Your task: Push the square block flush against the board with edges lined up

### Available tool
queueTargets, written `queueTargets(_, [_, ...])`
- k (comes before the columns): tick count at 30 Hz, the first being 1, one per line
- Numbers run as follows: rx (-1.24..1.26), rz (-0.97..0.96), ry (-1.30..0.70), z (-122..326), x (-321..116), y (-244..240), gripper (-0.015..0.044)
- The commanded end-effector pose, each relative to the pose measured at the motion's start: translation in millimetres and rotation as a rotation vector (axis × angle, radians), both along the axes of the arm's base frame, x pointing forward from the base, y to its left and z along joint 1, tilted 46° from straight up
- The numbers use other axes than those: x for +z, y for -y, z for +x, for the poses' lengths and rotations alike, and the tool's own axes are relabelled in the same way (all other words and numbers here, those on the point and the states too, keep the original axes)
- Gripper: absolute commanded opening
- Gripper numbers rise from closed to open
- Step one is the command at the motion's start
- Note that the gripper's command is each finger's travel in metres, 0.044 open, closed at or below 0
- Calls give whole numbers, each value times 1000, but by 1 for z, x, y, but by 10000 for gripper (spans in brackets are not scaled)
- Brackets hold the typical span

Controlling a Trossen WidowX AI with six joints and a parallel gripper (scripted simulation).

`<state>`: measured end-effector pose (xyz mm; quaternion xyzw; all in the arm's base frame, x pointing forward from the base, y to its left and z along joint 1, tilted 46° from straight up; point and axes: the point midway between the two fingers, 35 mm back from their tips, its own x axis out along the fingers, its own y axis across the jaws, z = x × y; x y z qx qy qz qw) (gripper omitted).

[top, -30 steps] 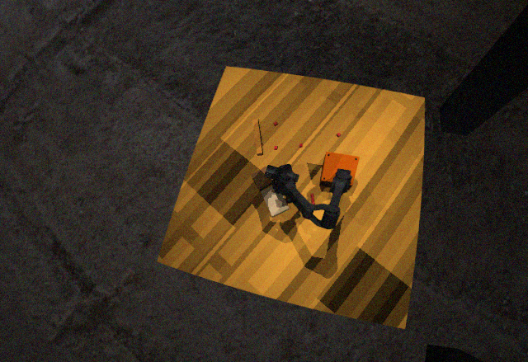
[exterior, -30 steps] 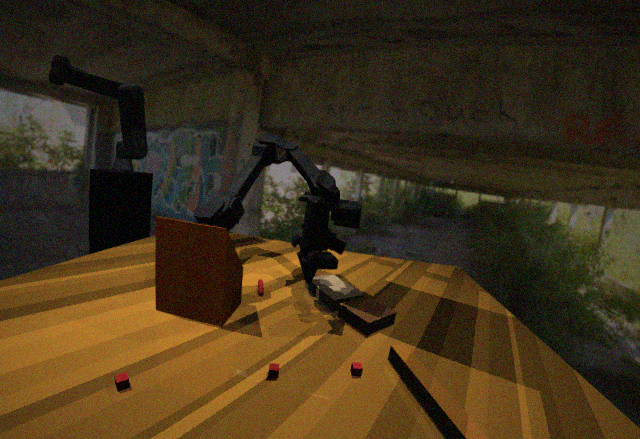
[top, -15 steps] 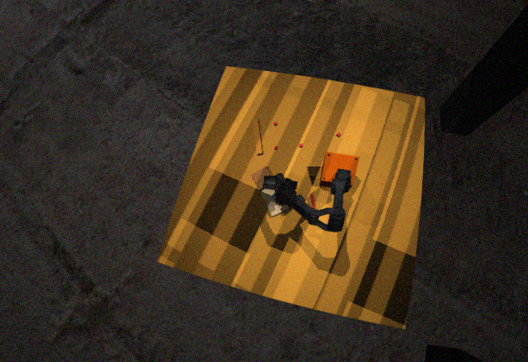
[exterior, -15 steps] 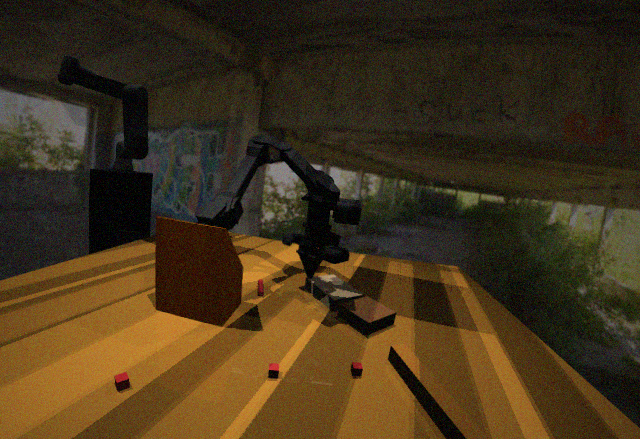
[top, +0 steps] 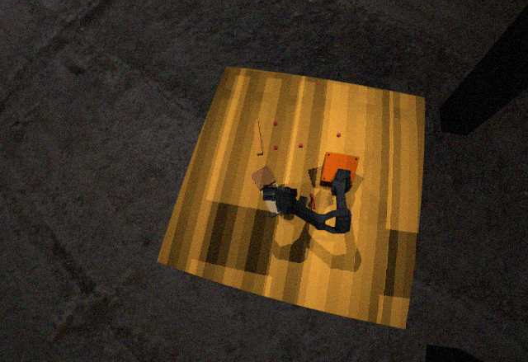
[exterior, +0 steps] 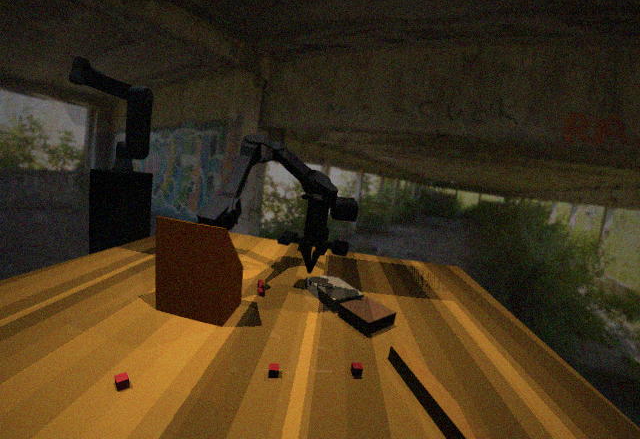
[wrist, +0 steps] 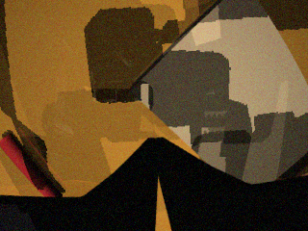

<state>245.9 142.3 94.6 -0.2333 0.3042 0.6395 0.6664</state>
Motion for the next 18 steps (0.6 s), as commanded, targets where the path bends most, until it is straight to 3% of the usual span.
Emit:
queueTargets(1, [97, 0, 108, -1, 10, -7, 0])
queueTargets(18, [499, 19, 523, -18, 42, -35, 0])
